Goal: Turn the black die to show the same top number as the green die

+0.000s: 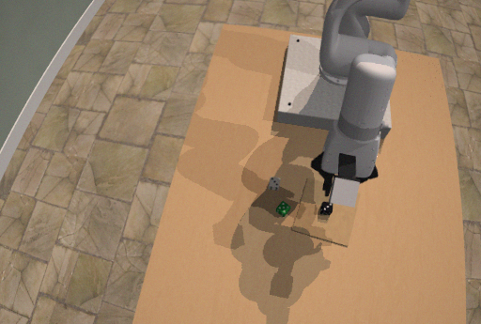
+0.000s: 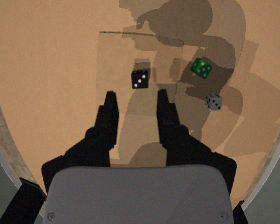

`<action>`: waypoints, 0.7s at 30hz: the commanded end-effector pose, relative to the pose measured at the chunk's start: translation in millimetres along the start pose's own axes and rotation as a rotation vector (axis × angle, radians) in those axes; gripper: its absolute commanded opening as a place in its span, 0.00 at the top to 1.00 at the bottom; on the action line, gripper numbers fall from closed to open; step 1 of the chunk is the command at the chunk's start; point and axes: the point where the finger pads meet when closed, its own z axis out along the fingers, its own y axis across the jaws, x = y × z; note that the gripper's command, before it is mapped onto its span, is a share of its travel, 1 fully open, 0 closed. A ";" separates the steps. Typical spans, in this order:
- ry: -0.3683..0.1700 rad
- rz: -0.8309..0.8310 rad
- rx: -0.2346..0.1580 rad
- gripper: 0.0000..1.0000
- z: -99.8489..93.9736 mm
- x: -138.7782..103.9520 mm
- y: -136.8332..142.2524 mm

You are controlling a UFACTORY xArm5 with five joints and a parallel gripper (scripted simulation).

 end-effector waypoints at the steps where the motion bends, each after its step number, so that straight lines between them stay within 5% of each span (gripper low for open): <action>1: -0.147 -0.005 0.001 0.58 1.9 9.4 -1.1; 3: -0.147 -0.005 0.001 0.58 1.9 9.4 -1.1; 10: -0.329 -0.009 0.002 0.58 0.5 19.8 -5.0; 17: -0.367 -0.009 0.001 0.58 0.3 21.6 -6.1; 18: -0.367 -0.009 0.001 0.00 0.3 21.6 -6.1; 21: -0.367 -0.009 0.001 0.00 0.3 21.6 -6.1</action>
